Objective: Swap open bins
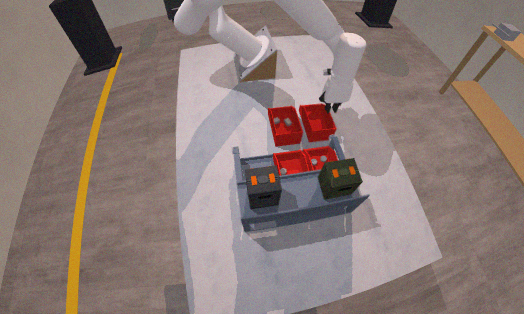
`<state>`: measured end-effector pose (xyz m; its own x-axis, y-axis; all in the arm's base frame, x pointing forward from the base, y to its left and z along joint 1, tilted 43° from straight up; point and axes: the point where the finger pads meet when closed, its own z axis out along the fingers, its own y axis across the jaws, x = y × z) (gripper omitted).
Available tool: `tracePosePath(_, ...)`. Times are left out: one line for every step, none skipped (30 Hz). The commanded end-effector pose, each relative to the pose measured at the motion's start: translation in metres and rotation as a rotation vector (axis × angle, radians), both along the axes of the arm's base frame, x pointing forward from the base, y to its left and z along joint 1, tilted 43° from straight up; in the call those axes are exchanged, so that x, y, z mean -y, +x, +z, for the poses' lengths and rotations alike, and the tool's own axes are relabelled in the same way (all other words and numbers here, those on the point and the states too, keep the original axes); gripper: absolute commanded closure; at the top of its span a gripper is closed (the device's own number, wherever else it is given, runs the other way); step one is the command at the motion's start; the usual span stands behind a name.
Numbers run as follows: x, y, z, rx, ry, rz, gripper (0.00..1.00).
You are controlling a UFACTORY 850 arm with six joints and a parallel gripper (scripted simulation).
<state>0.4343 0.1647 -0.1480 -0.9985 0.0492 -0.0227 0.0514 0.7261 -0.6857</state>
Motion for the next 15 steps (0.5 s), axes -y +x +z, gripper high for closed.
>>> tracePosePath(-0.006,0.001,0.006,0.002,0.001,0.001,0.74)
tracePosePath(-0.008,0.001,0.007,0.002,0.001,0.001,0.74)
tracePosePath(-0.009,0.001,0.009,0.002,0.001,0.001,0.74)
tracePosePath(-0.010,0.001,0.010,0.002,0.001,0.001,0.74)
tracePosePath(-0.011,0.001,0.011,0.002,0.001,0.001,0.74)
tracePosePath(-0.013,0.001,0.013,0.002,0.001,0.001,0.74)
tracePosePath(-0.014,0.001,0.014,0.002,0.001,0.001,0.74)
tracePosePath(-0.015,0.001,0.015,0.002,0.001,0.001,0.74)
tracePosePath(-0.016,0.001,0.017,0.002,0.001,0.001,0.74)
tracePosePath(-0.017,0.001,0.018,0.002,0.001,0.001,0.74)
tracePosePath(-0.017,0.001,0.018,0.002,0.001,0.001,0.74)
tracePosePath(-0.017,0.001,0.018,0.002,0.001,0.001,0.74)
tracePosePath(-0.018,0.001,0.019,0.002,0.001,0.001,0.74)
tracePosePath(-0.020,0.001,0.020,0.002,0.001,0.001,0.74)
tracePosePath(-0.021,0.001,0.021,0.002,0.001,0.001,0.74)
